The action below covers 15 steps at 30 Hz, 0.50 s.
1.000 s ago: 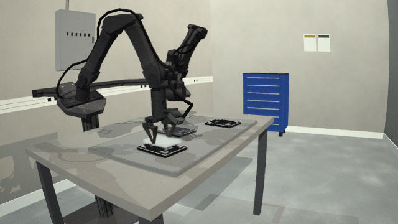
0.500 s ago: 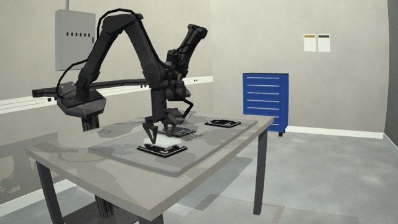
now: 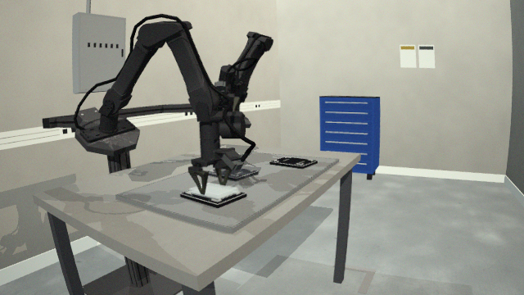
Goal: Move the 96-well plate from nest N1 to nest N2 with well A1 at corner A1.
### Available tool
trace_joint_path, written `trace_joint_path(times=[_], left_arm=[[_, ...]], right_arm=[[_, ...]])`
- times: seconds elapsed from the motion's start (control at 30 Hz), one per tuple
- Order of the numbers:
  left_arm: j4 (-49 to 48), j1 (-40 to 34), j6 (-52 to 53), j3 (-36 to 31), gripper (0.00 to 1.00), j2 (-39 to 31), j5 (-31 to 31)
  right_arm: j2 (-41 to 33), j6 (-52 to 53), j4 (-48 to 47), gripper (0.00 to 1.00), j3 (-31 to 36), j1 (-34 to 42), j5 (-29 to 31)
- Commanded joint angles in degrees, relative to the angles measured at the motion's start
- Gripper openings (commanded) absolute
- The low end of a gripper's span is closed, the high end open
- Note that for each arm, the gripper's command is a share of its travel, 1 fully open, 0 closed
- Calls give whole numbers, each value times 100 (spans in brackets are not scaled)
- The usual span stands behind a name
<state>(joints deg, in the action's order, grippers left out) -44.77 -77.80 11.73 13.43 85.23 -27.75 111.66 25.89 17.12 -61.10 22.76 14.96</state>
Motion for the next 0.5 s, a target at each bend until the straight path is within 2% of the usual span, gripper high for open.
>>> trace_joint_path(times=[0.0, 0.17, 0.47], left_arm=[[-134, -69, 16, 7, 100, 10, -14], [-134, -69, 16, 7, 100, 10, -14], [-134, -69, 16, 7, 100, 10, -14]], right_arm=[[268, 2, -163, 79, -109, -90, -119], [38, 99, 337, 79, -271, -23, -76], [15, 106, 369, 79, -274, -17, -74]])
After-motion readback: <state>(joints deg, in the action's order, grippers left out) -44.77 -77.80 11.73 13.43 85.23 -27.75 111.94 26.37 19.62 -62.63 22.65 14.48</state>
